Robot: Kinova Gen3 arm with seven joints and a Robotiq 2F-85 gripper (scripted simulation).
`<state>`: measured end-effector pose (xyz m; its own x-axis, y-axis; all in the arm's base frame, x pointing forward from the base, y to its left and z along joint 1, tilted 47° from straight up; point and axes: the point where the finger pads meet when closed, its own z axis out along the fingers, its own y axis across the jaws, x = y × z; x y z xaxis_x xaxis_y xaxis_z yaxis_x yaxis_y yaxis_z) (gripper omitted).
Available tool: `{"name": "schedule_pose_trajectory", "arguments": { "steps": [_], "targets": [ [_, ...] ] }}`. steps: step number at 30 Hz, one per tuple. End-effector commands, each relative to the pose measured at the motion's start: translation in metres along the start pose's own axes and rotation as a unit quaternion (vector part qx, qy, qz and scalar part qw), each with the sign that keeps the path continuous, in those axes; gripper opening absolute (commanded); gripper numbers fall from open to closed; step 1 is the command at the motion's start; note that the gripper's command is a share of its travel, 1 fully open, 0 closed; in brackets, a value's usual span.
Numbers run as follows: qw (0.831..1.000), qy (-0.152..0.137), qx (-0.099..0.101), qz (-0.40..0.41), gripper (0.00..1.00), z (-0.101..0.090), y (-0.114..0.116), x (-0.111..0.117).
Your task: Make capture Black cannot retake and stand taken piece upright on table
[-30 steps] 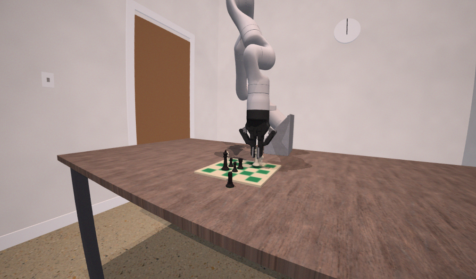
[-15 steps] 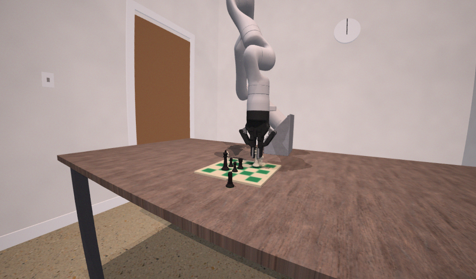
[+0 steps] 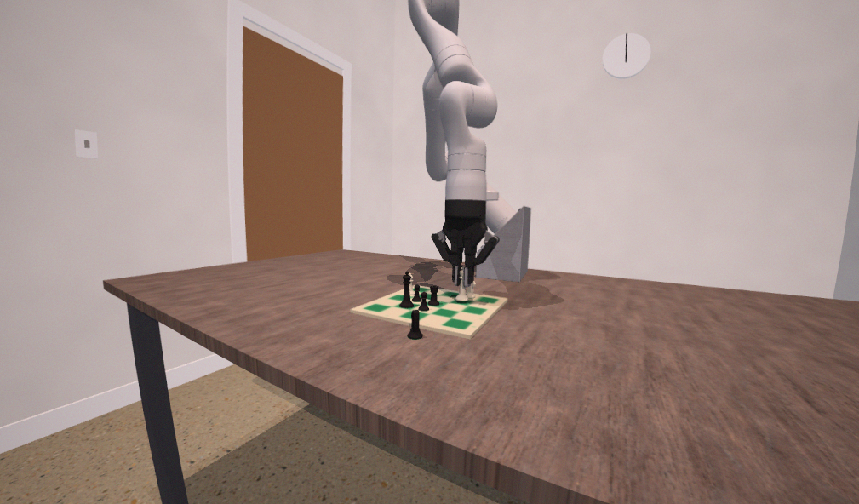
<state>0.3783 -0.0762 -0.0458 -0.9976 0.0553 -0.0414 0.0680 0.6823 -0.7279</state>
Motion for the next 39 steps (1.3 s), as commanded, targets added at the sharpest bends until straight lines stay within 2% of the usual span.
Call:
{"name": "schedule_pose_trajectory", "arguments": {
  "steps": [1, 39],
  "targets": [
    [1.000, -0.001, 0.000, 0.000, 0.00, -0.0006, 0.0004, -0.0004],
    [1.000, -0.001, -0.001, 0.000, 0.00, 0.0032, 0.0004, -0.0004]
  ]
}}
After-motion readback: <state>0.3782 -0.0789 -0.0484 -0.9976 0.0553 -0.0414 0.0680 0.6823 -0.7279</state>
